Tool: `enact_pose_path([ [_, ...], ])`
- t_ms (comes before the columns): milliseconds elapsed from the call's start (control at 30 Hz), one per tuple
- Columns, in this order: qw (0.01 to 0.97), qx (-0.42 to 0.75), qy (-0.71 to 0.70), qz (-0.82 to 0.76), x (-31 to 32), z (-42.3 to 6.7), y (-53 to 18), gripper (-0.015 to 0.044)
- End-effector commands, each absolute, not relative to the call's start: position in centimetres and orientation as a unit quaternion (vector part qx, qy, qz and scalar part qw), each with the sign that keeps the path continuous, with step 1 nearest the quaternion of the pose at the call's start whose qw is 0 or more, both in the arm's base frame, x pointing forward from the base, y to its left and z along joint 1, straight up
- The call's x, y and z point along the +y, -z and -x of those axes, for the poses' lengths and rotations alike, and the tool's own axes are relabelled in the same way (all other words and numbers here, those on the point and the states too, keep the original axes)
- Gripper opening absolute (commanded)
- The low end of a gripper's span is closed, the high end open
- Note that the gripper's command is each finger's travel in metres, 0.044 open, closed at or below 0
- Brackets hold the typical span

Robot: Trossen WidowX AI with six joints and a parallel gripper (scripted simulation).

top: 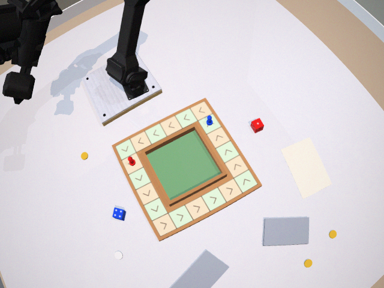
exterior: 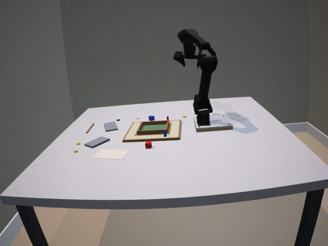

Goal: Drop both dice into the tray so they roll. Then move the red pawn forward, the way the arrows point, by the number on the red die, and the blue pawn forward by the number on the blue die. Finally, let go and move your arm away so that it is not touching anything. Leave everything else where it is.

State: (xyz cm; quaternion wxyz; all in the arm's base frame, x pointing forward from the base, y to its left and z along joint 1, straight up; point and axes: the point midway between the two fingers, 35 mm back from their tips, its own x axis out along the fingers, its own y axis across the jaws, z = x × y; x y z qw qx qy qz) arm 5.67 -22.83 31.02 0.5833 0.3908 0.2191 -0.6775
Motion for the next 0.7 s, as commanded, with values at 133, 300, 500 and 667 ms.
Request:
enact_pose_path([
  [133,0.628,0.269,0.62,-0.387,-22.8,-10.6,-29.7,0.0275],
  [300,0.68,0.342,0.532,-0.371,-20.9,-17.8,-27.6,0.0275],
  [500,0.731,0.421,0.42,-0.335,-15.6,-25.4,-25.1,0.0275],
  [667,0.757,0.483,0.326,-0.294,-9.2,-30.2,-22.7,0.0275],
])
